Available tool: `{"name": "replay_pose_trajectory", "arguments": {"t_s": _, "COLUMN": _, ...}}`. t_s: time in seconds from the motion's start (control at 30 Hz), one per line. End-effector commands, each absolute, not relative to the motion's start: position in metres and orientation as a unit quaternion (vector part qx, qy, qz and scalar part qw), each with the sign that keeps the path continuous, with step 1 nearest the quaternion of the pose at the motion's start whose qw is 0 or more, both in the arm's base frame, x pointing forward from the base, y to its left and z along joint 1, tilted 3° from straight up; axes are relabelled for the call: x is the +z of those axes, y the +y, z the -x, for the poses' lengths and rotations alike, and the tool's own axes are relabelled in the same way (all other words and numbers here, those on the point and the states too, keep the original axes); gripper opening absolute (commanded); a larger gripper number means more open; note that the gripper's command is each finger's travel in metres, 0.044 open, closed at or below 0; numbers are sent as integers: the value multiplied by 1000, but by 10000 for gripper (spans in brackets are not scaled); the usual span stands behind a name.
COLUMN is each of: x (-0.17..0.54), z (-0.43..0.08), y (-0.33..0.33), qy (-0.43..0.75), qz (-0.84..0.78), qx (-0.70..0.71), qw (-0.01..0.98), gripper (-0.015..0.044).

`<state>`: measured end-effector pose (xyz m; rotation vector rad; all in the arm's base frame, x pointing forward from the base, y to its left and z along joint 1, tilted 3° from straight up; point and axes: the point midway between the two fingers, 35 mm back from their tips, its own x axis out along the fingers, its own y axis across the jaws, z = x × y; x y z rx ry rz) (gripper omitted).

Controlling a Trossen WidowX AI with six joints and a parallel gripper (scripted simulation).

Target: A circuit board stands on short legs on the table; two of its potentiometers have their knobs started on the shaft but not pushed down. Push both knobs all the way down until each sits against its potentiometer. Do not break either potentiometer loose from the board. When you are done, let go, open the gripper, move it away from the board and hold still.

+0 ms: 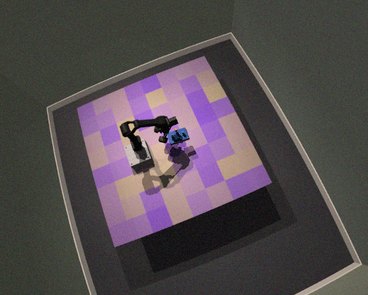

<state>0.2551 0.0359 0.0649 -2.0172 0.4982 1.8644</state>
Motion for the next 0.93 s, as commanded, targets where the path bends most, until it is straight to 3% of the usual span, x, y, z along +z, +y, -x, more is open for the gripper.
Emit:
{"name": "replay_pose_trajectory", "arguments": {"t_s": 0.0, "x": 56, "z": -204, "y": 29, "qy": 180, "qz": 708, "qx": 661, "qw": 171, "gripper": 440}}
{"name": "replay_pose_trajectory", "arguments": {"t_s": 0.1, "x": 51, "z": -185, "y": 26, "qy": 180, "qz": 708, "qx": 661, "qw": 171, "gripper": 440}}
{"name": "replay_pose_trajectory", "arguments": {"t_s": 0.9, "x": 51, "z": -185, "y": 26, "qy": 180, "qz": 708, "qx": 661, "qw": 171, "gripper": 440}}
